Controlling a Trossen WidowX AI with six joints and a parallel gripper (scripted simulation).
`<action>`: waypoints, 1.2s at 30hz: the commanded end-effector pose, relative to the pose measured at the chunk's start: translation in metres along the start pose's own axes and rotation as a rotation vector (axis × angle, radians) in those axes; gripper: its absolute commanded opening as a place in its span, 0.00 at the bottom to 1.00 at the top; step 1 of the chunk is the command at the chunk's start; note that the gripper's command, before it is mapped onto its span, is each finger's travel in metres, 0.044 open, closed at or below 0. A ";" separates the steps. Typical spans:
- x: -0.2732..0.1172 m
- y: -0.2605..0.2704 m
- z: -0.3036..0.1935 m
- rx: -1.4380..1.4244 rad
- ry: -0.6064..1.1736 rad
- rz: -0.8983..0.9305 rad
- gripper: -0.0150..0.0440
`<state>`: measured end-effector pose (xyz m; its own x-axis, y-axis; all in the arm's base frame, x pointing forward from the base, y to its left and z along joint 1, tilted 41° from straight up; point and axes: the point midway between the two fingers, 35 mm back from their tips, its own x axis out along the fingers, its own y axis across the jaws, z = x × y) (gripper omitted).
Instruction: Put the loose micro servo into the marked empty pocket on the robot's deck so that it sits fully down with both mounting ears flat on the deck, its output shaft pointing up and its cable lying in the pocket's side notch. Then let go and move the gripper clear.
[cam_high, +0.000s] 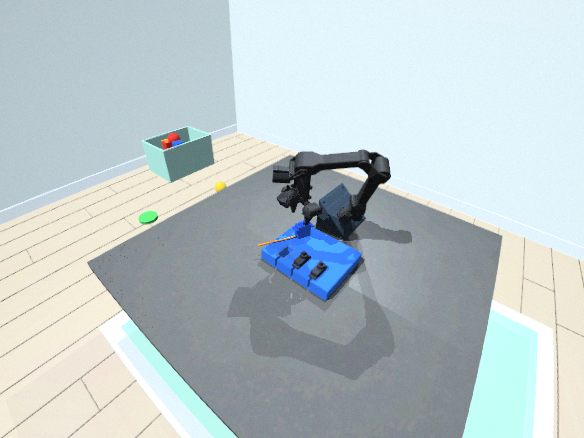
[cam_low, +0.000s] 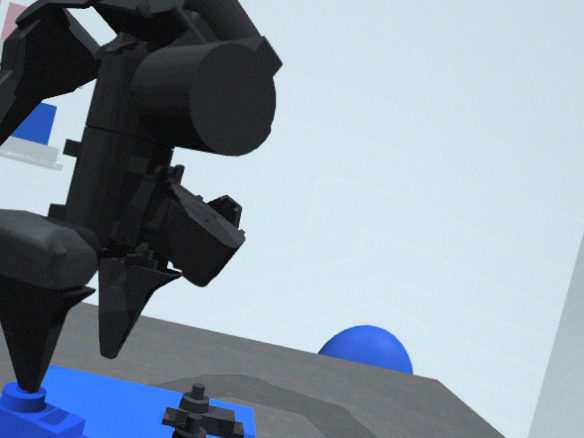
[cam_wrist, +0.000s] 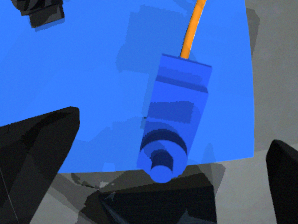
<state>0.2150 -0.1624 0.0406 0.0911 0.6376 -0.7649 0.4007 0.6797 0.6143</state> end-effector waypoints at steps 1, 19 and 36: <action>0.004 0.001 -0.004 0.015 0.002 -0.001 1.00; 0.037 0.001 -0.004 0.014 0.002 0.000 1.00; 0.044 0.001 -0.004 0.014 0.002 0.000 0.51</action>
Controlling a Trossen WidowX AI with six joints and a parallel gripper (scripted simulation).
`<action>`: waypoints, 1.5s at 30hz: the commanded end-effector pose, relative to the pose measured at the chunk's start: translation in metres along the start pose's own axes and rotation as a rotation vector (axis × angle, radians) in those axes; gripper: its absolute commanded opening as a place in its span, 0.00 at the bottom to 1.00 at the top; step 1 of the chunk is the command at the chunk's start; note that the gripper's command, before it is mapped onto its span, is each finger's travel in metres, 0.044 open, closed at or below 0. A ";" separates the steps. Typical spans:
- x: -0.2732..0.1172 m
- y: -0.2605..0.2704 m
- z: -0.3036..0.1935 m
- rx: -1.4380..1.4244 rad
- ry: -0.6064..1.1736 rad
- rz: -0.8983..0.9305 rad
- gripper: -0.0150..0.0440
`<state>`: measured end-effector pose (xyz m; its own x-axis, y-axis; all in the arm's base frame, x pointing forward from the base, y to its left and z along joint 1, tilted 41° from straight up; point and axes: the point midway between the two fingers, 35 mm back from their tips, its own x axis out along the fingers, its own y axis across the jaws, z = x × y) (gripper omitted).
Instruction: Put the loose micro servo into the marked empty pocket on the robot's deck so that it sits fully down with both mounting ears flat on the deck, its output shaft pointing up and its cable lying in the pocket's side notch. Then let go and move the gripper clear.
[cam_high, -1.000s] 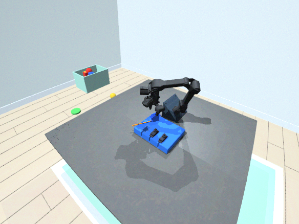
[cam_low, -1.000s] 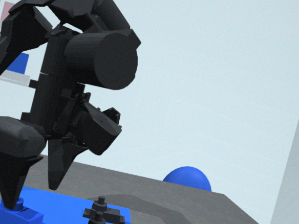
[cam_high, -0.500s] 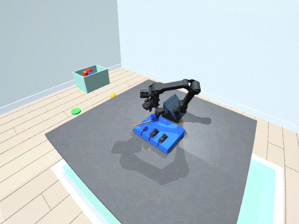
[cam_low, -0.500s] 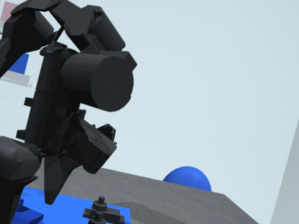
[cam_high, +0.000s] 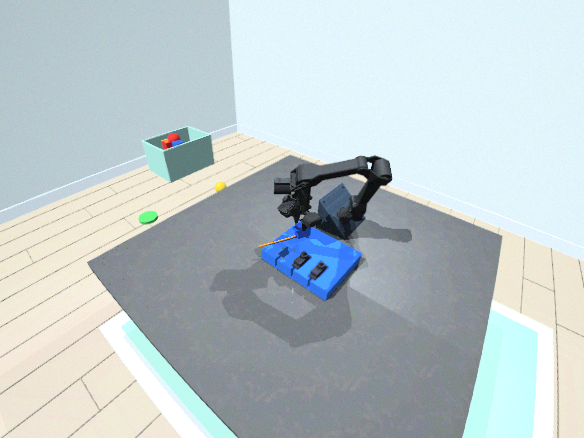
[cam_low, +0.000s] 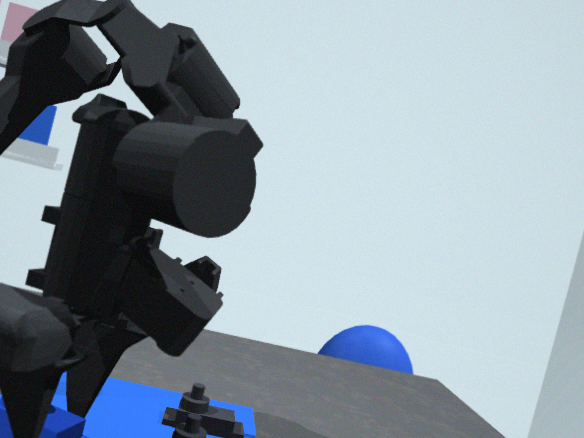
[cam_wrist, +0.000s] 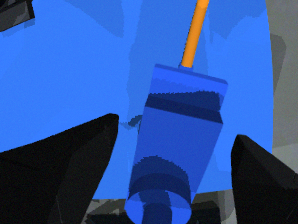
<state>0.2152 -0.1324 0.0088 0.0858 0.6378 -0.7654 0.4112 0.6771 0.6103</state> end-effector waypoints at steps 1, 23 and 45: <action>0.001 0.000 0.000 0.003 -0.003 0.002 0.47; -0.029 0.002 -0.006 0.004 -0.002 0.001 0.25; -0.030 -0.003 0.013 0.003 -0.003 0.001 0.25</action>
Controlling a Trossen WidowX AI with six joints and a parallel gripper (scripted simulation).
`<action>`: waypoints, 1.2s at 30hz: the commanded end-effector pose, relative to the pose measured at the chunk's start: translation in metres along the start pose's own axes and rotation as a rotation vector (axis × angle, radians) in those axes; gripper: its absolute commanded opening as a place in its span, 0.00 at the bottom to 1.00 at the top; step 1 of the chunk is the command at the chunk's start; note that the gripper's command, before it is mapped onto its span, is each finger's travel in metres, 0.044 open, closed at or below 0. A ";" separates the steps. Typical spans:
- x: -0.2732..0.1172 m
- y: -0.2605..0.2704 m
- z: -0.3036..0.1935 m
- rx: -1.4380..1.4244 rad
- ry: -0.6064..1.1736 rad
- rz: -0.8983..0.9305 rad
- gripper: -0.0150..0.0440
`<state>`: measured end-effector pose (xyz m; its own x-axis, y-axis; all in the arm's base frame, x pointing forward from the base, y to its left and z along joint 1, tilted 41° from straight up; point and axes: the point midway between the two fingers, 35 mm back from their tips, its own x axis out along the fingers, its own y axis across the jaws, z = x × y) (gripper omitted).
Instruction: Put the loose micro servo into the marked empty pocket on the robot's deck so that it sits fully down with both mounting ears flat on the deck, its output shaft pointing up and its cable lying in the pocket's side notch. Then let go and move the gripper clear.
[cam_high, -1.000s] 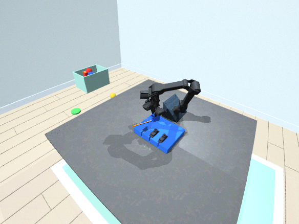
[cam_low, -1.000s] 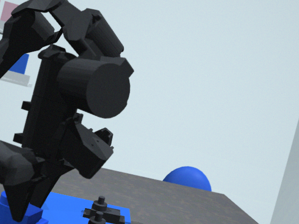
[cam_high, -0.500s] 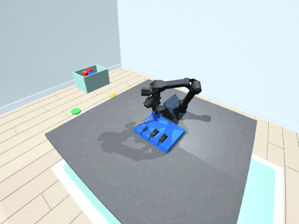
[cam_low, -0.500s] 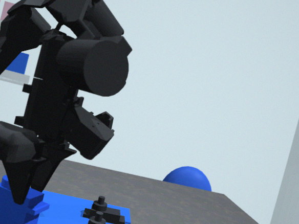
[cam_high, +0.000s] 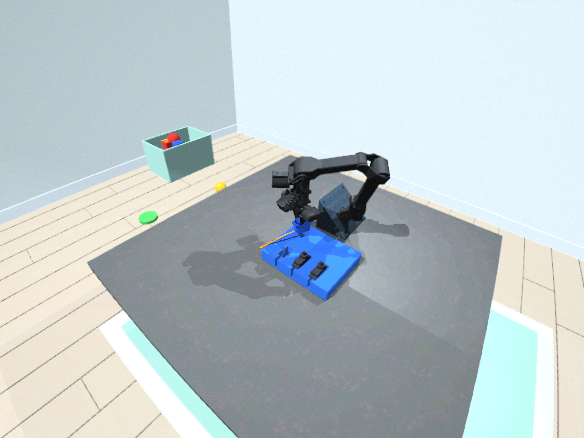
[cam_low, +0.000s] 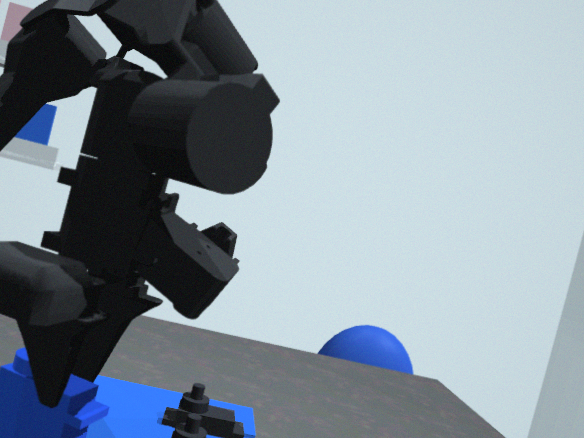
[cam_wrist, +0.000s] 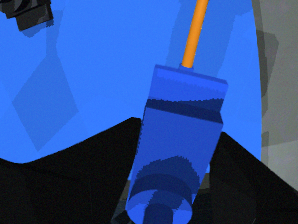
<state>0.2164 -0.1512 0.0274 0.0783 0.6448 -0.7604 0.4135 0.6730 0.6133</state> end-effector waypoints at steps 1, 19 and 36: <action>-0.004 -0.002 0.008 0.000 -0.014 -0.004 0.25; -0.003 0.021 0.000 -0.096 -0.013 -0.003 0.25; -0.004 0.027 0.019 -0.201 -0.014 -0.003 0.25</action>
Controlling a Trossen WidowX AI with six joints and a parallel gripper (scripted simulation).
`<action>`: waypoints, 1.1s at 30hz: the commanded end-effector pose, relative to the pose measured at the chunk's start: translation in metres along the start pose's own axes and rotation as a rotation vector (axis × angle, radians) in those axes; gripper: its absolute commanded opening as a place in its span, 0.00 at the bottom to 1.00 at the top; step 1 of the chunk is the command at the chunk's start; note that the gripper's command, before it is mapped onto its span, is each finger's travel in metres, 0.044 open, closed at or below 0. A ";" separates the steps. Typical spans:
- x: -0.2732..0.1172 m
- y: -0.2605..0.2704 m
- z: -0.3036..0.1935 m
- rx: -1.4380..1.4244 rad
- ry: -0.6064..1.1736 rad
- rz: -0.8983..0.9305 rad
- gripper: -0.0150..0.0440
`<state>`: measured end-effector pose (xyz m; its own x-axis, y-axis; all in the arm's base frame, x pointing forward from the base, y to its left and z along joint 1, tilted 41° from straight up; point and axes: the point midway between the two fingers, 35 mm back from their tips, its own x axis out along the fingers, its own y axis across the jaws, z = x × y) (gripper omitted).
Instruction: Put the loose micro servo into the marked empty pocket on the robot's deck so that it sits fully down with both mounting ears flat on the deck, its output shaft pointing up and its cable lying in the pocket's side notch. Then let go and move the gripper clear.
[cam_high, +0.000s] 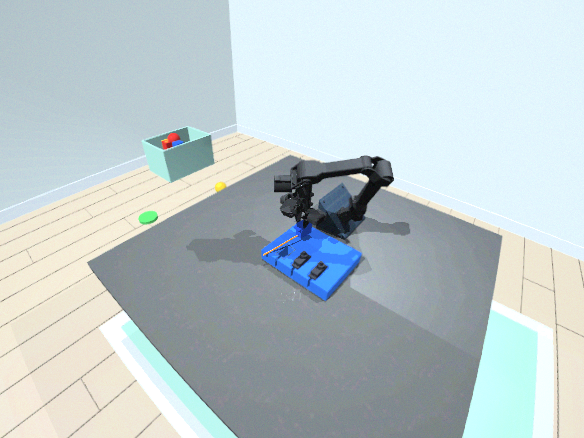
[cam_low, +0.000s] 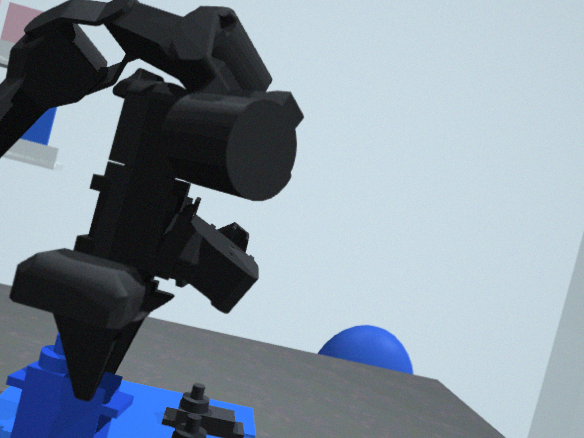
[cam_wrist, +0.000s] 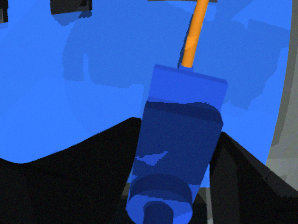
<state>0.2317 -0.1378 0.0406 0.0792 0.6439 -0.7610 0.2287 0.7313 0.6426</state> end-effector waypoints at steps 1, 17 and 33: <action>-0.004 0.002 0.017 -0.005 -0.012 -0.004 0.25; -0.005 0.010 0.072 -0.007 -0.015 -0.004 0.25; -0.005 0.015 0.102 -0.055 -0.017 -0.004 0.25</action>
<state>0.3306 -0.1491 0.0425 0.0823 0.6420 -0.7623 0.1988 0.7389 0.6438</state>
